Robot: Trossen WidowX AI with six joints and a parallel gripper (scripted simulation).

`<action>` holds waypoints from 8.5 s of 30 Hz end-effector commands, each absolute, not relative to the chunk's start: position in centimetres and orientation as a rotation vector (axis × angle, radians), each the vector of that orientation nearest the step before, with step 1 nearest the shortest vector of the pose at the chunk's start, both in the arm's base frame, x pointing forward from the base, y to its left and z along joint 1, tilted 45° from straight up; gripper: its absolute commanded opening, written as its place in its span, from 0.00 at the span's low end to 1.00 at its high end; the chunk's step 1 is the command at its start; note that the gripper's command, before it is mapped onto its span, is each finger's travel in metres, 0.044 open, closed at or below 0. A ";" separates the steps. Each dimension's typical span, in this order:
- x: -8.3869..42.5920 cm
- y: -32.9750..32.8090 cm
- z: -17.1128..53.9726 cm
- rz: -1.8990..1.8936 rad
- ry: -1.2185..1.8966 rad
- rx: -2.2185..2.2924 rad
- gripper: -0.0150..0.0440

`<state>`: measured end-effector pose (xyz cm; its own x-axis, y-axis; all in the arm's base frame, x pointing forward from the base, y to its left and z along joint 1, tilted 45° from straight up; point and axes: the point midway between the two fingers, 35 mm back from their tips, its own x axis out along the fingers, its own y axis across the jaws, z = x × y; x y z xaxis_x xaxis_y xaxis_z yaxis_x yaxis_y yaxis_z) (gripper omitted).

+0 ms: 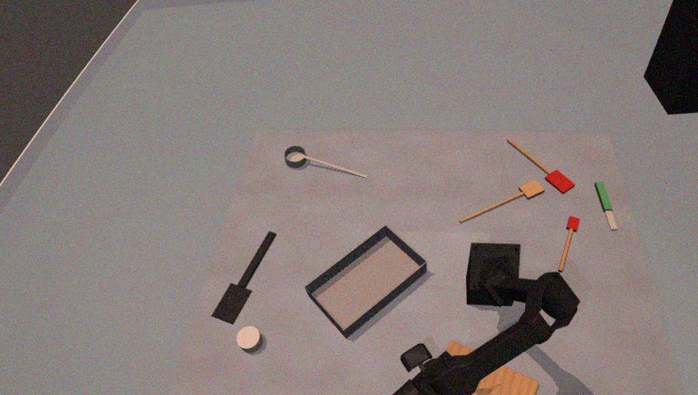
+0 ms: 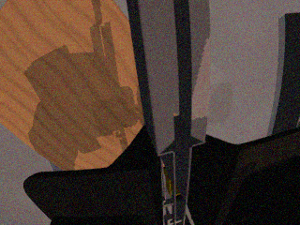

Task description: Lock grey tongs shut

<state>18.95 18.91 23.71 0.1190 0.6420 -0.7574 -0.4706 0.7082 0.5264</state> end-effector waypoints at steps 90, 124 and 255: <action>9.9 19.8 27.1 0.864 0.221 0.440 0.00; 10.7 21.4 27.5 0.922 0.396 0.176 0.00; 7.9 19.2 21.6 1.016 1.013 0.027 1.00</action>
<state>9.23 21.32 22.35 0.1405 0.7152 -0.6847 -0.6902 0.5665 0.4502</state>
